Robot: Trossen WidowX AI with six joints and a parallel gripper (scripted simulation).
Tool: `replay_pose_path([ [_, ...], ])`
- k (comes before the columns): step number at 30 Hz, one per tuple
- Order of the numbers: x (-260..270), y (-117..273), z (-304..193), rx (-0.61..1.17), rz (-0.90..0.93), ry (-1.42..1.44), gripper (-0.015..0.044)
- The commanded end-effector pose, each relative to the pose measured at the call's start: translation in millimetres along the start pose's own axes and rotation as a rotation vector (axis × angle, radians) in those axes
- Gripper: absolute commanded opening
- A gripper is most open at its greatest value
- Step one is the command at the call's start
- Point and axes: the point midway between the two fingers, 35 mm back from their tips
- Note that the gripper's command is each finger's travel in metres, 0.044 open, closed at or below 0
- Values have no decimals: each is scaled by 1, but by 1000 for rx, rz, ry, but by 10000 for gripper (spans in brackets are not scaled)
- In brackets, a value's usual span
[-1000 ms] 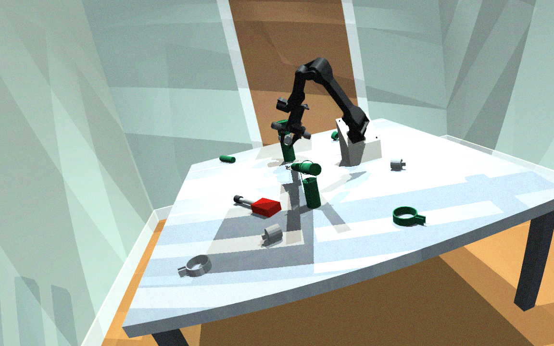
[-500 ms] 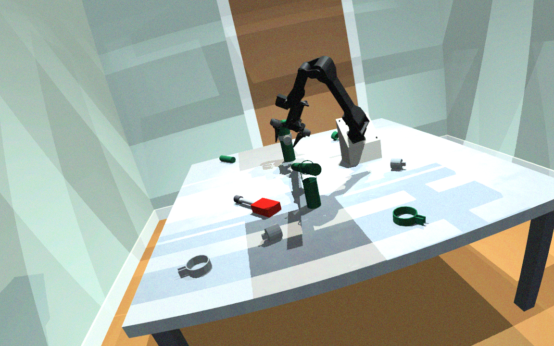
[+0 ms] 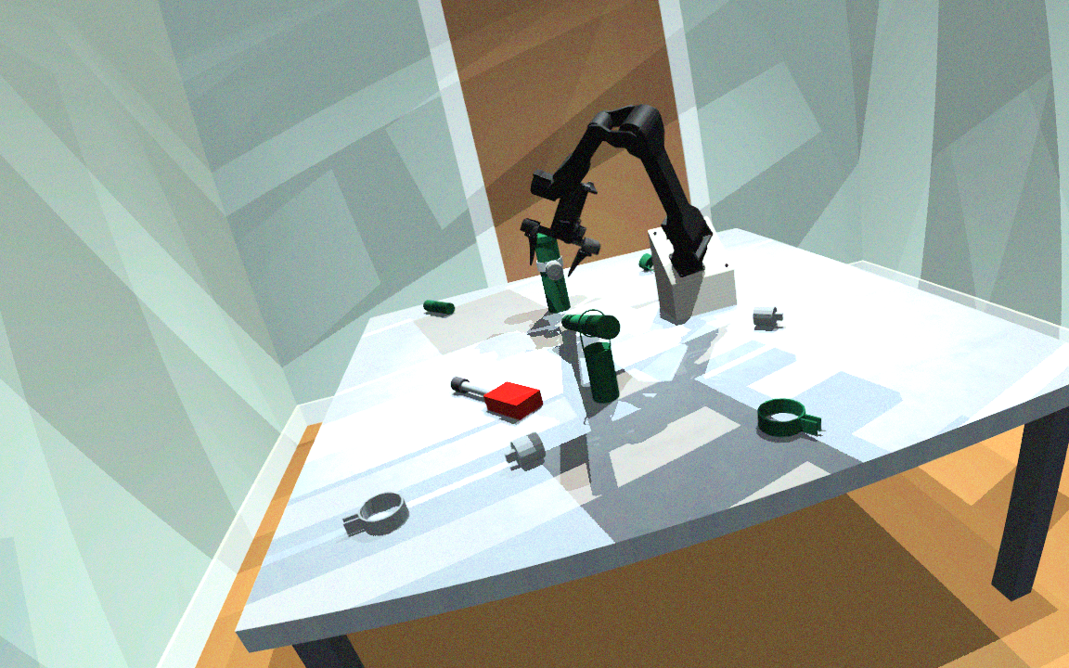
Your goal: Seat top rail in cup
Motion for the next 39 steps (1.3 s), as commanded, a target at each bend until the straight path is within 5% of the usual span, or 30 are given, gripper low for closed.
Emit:
replay_pose_path([
  [1, -12, 23, 28, 0, -5, -357, 440],
  [8, -15, 61, 82, -2, 1, -1045, 440],
  [16, -11, 79, 111, -3, 6, -1384, 440],
  [33, -11, 80, 112, -3, 7, -1393, 440],
  [39, -8, 59, 121, 59, 108, -1056, 440],
])
Point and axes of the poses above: the point midway between the two fingers, 35 mm back from their tips, its own y axis back along the fingers, its own x axis across the jaws, z = x × y, and after that the axes turned 2 degrees about y, right-handed
